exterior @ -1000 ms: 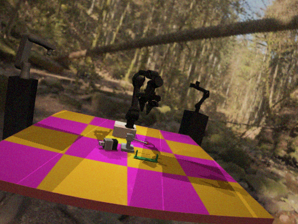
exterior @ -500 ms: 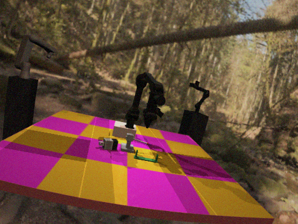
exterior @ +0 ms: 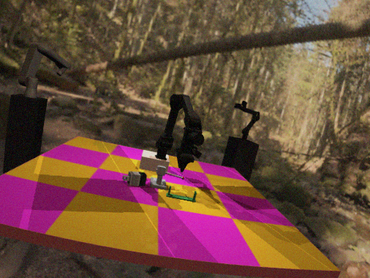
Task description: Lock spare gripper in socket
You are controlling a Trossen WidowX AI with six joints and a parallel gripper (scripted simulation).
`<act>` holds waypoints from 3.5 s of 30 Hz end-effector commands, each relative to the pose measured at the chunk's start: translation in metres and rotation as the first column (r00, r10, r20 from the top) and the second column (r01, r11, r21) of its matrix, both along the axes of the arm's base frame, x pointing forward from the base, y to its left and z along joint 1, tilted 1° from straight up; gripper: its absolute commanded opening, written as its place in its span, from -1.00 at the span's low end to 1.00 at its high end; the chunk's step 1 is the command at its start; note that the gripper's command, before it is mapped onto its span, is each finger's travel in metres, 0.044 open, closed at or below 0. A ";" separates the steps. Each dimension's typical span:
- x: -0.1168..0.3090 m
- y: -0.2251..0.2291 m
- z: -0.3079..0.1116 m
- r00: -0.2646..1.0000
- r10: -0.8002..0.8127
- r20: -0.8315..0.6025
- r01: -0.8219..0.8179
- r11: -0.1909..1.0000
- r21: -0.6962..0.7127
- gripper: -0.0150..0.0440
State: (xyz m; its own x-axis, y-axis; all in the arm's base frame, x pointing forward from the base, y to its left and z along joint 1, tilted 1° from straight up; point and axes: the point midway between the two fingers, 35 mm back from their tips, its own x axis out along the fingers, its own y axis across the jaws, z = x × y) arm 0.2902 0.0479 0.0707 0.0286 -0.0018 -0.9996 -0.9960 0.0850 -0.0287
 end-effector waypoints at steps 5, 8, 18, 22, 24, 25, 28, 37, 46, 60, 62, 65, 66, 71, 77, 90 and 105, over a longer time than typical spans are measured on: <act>0.002 0.002 -0.012 1.000 -0.006 0.007 0.006 1.000 0.007 0.53; 0.002 0.002 -0.017 1.000 -0.006 0.007 0.006 1.000 0.007 0.53; 0.004 0.001 -0.033 1.000 -0.006 0.007 0.006 1.000 0.007 0.53; 0.004 0.001 -0.040 1.000 -0.006 0.007 0.006 1.000 0.007 0.53; 0.004 0.001 -0.043 1.000 -0.006 0.007 0.006 1.000 0.007 0.53; 0.004 0.001 -0.045 1.000 -0.006 0.007 0.006 1.000 0.007 0.53; 0.004 0.001 -0.050 1.000 -0.006 0.007 0.006 1.000 0.007 0.53; 0.004 0.000 -0.064 1.000 -0.006 0.007 0.006 1.000 0.007 0.53; 0.004 0.000 -0.065 1.000 -0.006 0.007 0.006 1.000 0.007 0.53; 0.004 0.000 -0.065 1.000 -0.006 0.007 0.006 1.000 0.007 -0.48; 0.004 0.000 -0.065 1.000 -0.006 0.007 0.006 1.000 0.007 -0.49; 0.005 0.000 -0.065 1.000 -0.006 0.007 0.006 1.000 0.007 -0.49; 0.005 0.000 -0.065 1.000 -0.006 0.007 0.006 1.000 0.007 -0.49; 0.005 0.001 -0.063 1.000 -0.016 0.010 0.015 0.999 0.039 -0.49; 0.007 0.004 -0.056 0.999 -0.042 0.018 0.040 0.991 0.128 -0.49; 0.010 0.010 -0.053 0.998 -0.058 0.014 0.054 0.980 0.191 -0.49; 0.014 0.018 -0.049 0.998 -0.058 0.008 0.055 0.978 0.201 -0.49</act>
